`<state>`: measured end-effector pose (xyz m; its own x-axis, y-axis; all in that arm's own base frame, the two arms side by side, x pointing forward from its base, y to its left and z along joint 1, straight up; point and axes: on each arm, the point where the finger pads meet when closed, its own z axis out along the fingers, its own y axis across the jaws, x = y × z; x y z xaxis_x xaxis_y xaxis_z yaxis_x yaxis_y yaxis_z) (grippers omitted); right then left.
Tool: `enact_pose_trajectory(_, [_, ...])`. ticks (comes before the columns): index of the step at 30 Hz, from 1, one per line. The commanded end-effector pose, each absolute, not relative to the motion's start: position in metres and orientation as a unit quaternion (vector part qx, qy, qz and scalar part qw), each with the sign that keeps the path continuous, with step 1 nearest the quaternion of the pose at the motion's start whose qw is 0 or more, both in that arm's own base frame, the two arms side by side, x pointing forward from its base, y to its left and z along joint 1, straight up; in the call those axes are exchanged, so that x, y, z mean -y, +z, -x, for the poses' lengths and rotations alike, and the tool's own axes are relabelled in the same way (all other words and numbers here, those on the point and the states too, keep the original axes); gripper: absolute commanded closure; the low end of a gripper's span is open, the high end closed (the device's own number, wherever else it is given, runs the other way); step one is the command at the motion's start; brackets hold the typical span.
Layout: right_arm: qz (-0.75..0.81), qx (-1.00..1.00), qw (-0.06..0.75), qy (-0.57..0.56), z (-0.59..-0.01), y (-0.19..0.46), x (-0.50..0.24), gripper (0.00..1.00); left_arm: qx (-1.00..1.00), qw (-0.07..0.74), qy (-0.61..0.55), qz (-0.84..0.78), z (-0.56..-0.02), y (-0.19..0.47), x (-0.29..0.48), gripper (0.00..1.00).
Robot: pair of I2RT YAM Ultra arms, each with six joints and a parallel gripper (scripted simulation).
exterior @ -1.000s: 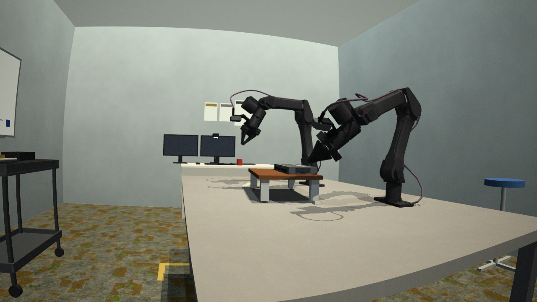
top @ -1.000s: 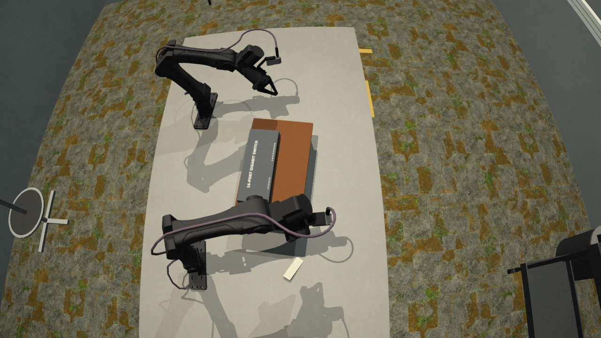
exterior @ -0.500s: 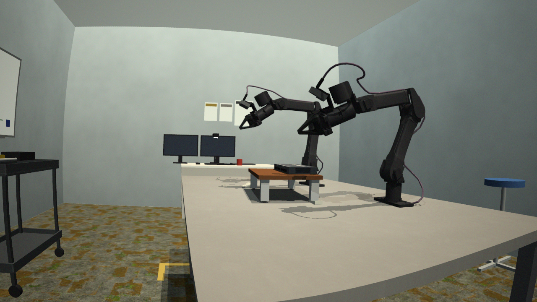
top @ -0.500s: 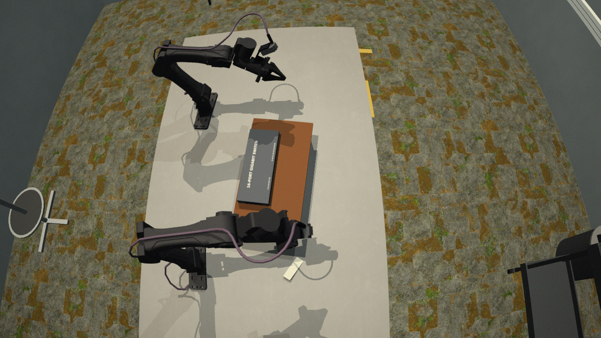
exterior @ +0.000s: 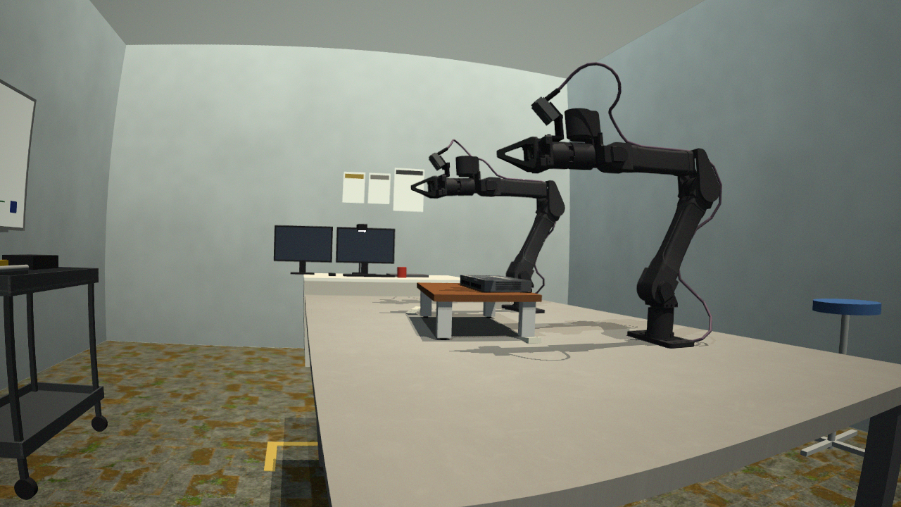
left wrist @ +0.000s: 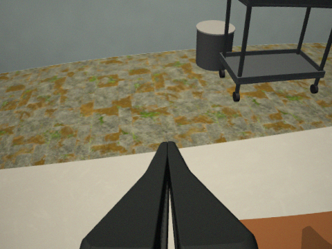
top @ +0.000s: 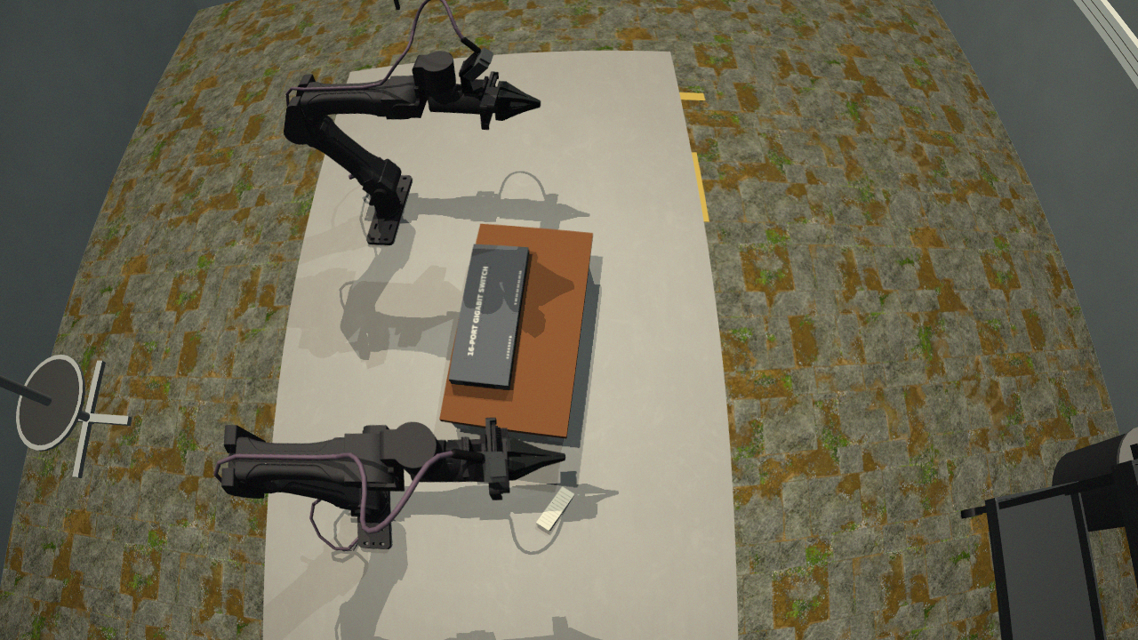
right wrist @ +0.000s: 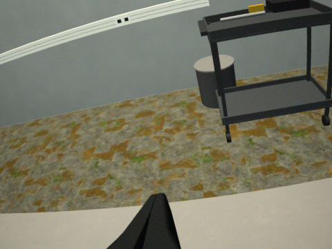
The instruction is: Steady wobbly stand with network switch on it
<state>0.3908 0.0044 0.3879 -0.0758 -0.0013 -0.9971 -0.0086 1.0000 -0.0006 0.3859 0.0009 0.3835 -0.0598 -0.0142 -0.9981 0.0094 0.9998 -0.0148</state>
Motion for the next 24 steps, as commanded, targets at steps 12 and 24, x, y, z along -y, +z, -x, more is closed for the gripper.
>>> enact_pose_trajectory(12, [-0.003, -0.703, 0.712, 0.000, -0.381, 0.417, 0.003, 1.00, -0.681, 0.732, -0.006, -0.003, -0.370, 0.441, 0.004, 1.00])
enact_pose_trajectory(24, [-0.002, -0.707, 0.708, 0.001, -0.386, 0.414, 0.001, 1.00, -0.700, 0.714, 0.002, 0.006, -0.373, 0.417, -0.004, 1.00])
